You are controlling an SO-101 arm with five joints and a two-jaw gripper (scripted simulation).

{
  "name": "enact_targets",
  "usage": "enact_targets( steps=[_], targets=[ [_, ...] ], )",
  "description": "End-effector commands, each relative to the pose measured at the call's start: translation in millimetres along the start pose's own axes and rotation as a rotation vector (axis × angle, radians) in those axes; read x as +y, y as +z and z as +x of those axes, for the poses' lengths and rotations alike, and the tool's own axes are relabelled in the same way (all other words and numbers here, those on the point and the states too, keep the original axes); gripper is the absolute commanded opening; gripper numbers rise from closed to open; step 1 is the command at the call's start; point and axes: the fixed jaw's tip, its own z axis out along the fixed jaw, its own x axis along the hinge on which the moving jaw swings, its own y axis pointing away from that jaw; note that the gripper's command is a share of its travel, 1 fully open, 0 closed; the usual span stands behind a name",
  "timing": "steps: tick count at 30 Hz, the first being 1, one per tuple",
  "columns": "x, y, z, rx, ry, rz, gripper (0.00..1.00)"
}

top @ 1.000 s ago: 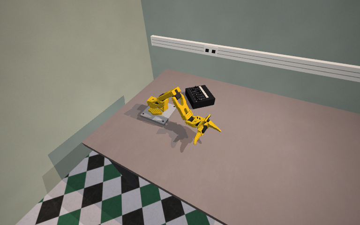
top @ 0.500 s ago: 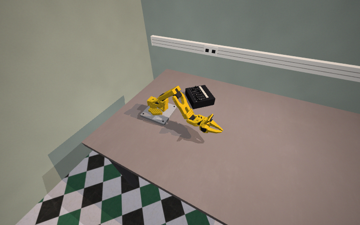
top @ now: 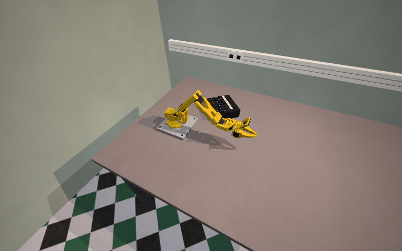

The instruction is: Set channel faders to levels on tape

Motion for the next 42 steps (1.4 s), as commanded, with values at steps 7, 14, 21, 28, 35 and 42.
enact_targets(
  steps=[7, 14, 21, 28, 35, 42],
  targets=[
    [71.7, 0.5, -1.9, 0.201, -0.050, -0.143, 0.00],
    [130.4, -24.4, -0.1, 0.382, -0.117, -0.270, 0.00],
    [166.6, -53.5, -0.5, 0.508, -0.182, -0.360, 0.00],
    [202.6, -103.0, -3.6, 0.666, -0.284, -0.476, 0.00],
    [216.9, -138.4, -7.1, 0.759, -0.358, -0.545, 0.00],
    [224.9, -179.5, -12.3, 0.855, -0.448, -0.618, 0.00]
  ],
)
